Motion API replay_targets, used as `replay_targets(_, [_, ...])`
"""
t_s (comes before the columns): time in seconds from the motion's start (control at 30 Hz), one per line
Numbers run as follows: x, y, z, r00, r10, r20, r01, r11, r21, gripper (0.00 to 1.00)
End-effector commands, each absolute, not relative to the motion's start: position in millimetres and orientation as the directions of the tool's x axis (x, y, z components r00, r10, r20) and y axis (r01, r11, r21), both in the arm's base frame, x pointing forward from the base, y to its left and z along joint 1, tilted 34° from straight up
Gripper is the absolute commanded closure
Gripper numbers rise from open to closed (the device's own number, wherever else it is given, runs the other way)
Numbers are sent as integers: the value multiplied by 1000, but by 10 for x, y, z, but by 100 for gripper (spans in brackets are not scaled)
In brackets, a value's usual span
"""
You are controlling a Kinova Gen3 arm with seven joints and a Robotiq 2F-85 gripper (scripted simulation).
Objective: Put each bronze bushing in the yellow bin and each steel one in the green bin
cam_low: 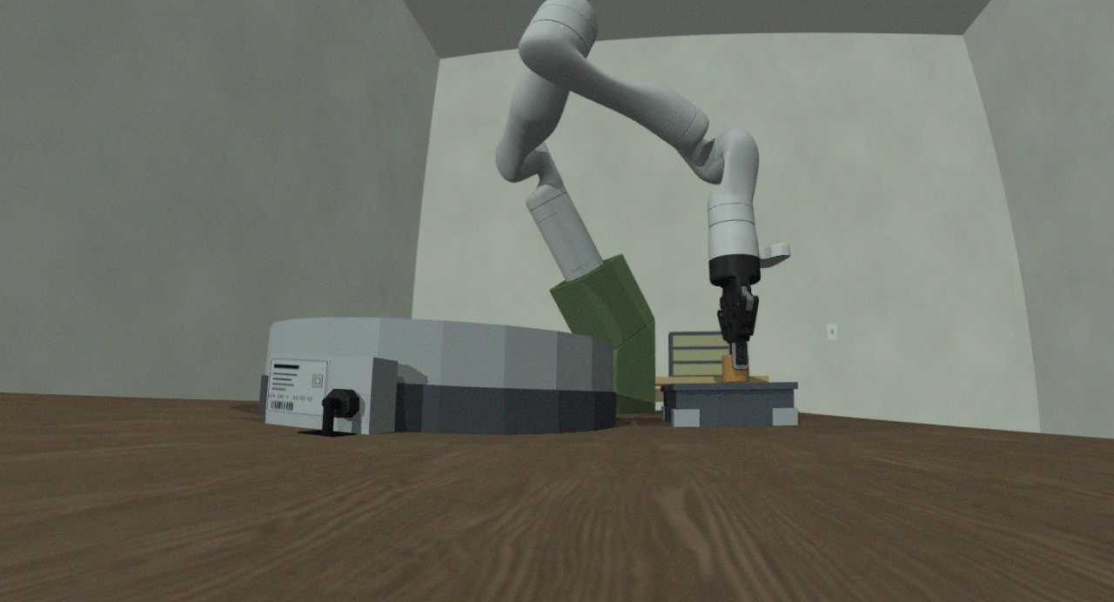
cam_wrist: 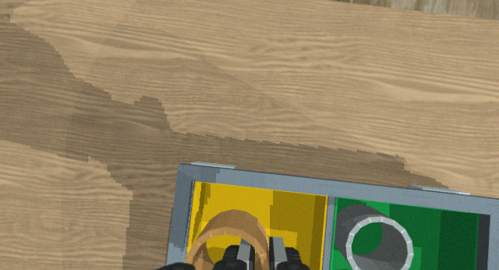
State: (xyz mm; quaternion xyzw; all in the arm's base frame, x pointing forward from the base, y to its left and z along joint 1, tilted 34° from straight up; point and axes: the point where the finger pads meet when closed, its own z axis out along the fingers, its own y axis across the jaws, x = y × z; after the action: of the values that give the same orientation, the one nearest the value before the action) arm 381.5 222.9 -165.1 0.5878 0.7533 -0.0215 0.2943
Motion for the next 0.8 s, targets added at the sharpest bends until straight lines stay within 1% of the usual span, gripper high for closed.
replay_targets(0.0, [3811, 2235, -1653, -137, 873, -468, 898, 309, 313, 100])
replay_targets(0.77, [3856, 2196, -1758, -137, 873, -468, 898, 309, 313, 100])
